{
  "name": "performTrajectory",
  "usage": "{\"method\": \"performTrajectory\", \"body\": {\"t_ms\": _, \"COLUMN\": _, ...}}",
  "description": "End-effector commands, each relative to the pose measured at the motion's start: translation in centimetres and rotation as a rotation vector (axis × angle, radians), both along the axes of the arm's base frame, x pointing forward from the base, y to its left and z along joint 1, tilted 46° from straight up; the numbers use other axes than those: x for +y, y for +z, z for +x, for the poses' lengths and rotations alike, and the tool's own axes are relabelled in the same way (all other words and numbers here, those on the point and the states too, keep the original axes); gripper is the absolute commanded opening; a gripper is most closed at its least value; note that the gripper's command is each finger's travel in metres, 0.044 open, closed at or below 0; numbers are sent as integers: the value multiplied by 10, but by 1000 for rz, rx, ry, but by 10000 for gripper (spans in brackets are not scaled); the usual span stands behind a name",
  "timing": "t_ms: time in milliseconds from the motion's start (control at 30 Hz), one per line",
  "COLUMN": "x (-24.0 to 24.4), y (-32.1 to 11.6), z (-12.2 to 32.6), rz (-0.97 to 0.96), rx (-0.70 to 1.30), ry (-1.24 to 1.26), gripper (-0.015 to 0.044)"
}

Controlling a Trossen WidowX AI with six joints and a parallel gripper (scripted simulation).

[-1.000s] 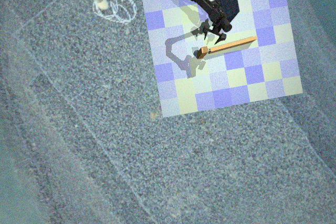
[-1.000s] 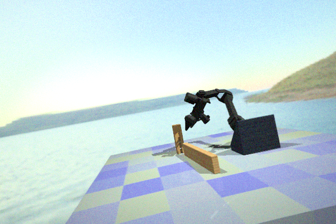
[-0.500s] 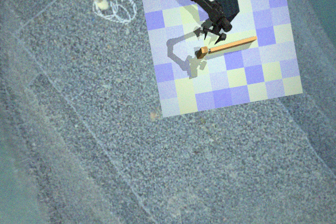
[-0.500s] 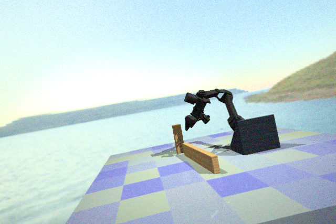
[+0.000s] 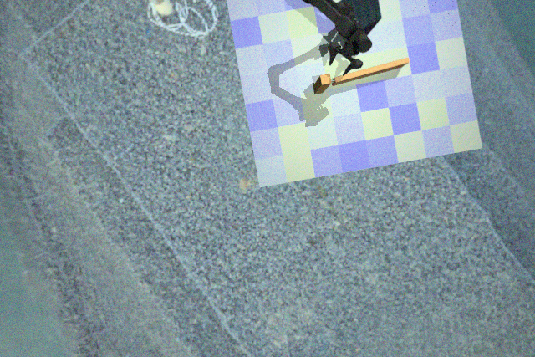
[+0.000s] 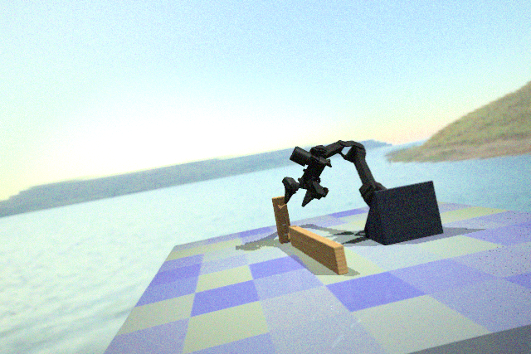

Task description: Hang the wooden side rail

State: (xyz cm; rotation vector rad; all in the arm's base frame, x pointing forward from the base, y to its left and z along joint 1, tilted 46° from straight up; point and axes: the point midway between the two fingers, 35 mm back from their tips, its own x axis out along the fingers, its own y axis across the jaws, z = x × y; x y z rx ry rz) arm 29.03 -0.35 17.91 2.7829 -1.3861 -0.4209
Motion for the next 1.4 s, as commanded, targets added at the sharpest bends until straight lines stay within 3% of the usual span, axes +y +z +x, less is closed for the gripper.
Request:
{"method": "performTrajectory", "body": {"t_ms": 0, "x": 6, "y": -8, "z": 9, "rz": 234, "rx": -409, "ry": -89, "gripper": 440}}
{"method": "performTrajectory", "body": {"t_ms": 867, "x": 8, "y": -32, "z": 3, "rz": 1569, "rx": -2390, "ry": -359, "gripper": 440}}
{"method": "performTrajectory", "body": {"t_ms": 1367, "x": 7, "y": -32, "z": 1, "rz": 1602, "rx": -2440, "ry": -361, "gripper": 440}}
